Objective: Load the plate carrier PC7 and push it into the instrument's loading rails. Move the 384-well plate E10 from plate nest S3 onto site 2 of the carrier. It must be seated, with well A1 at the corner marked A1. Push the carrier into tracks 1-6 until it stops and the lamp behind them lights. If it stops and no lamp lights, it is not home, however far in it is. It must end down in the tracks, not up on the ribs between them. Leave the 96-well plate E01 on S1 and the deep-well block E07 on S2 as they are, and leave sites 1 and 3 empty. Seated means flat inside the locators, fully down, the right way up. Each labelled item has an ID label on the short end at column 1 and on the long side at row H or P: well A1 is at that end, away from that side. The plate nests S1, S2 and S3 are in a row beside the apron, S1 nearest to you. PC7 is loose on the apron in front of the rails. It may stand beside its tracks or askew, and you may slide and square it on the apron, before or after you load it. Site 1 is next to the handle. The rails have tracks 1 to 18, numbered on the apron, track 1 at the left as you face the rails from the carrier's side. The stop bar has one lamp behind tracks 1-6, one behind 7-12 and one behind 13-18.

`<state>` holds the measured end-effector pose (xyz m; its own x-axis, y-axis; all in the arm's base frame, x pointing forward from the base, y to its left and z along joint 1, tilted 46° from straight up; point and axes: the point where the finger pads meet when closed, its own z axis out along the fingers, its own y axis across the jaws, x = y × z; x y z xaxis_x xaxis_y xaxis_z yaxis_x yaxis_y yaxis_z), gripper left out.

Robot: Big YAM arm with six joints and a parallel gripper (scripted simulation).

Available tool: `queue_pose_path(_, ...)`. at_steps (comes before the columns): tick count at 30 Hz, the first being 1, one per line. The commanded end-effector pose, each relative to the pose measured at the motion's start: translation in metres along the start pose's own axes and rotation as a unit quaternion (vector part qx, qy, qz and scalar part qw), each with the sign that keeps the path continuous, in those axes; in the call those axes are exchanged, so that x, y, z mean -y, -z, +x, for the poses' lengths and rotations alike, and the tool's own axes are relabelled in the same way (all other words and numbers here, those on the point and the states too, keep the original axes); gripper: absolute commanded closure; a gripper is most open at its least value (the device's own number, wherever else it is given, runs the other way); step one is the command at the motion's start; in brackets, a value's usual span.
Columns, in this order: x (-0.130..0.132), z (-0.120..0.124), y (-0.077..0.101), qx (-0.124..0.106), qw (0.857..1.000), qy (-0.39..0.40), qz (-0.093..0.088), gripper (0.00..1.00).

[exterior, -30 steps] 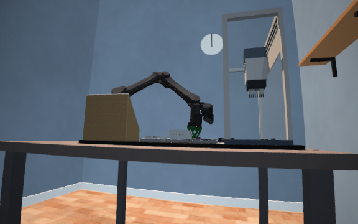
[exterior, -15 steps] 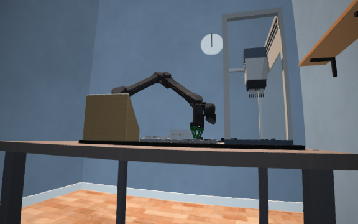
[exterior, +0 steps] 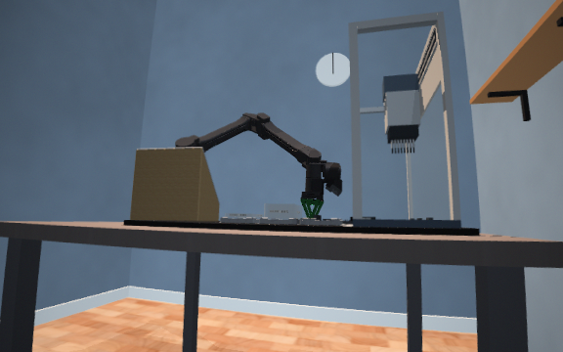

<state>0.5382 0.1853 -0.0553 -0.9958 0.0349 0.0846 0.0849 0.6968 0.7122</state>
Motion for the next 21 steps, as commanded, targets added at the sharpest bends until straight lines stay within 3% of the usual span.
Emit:
queue_pose_path(1, 0.005, -0.041, 0.026, 0.038, 0.999, 0.003, -0.004, 0.2)
queue_pose_path(11, 0.006, -0.052, 0.028, 0.042, 0.999, 0.002, -0.004, 0.2)
queue_pose_path(12, -0.012, -0.009, 0.012, 0.032, 0.999, 0.009, -0.004, 0.2)
queue_pose_path(19, -0.016, 0.002, 0.007, 0.028, 1.0, 0.013, -0.004, 0.2)
queue_pose_path(21, -0.009, 0.001, 0.014, 0.035, 0.999, 0.007, -0.005, 0.2)
